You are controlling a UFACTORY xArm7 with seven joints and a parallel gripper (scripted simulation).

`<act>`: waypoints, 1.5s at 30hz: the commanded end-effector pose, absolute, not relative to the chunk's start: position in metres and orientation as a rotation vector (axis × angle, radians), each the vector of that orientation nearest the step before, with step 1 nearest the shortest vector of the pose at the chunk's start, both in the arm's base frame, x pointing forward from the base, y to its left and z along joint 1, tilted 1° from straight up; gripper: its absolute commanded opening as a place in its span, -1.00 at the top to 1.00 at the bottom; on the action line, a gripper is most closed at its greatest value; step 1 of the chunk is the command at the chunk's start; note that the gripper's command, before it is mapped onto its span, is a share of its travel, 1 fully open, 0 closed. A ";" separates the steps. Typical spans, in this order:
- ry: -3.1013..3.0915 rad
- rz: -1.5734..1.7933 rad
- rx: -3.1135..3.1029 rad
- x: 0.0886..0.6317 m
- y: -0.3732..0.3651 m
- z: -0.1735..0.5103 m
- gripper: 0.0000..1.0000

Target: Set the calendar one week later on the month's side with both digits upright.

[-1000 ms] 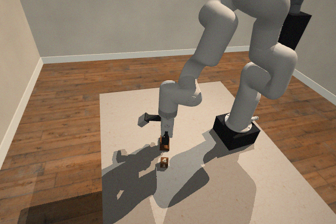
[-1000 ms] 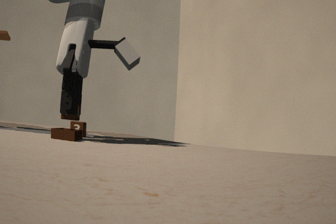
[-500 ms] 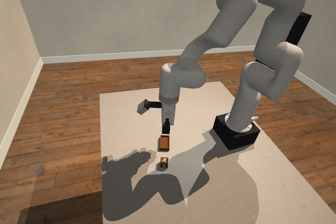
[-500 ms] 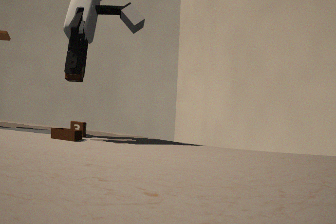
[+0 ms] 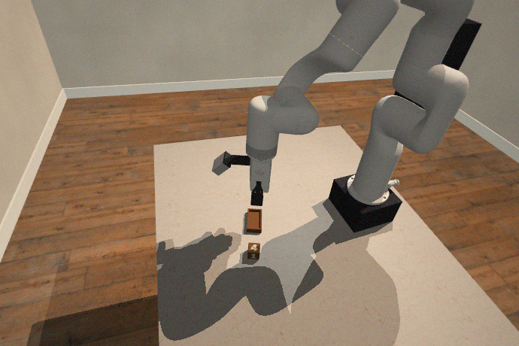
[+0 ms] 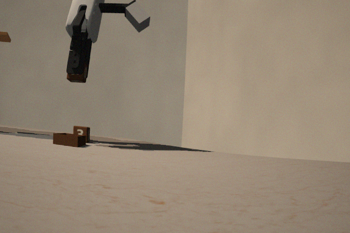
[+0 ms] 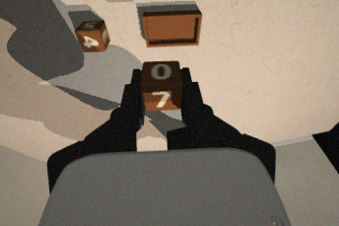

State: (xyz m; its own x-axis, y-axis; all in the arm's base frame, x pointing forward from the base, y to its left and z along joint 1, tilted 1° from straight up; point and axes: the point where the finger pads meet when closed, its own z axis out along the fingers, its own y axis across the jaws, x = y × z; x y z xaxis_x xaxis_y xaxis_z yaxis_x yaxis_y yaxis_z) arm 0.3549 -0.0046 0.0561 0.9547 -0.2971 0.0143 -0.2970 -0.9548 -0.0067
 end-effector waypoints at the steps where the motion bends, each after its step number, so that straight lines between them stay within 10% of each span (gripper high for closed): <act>1: 0.600 -0.030 -3.078 0.356 -0.008 0.057 0.43; 45: 2.242 -0.019 -2.178 0.346 -0.058 0.053 0.43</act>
State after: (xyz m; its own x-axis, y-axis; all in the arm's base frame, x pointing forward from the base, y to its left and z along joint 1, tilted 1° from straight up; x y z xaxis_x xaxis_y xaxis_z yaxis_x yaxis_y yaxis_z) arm 0.3455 -0.0546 0.0521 0.0601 -0.9980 -0.0181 -0.9980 -0.0598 -0.0189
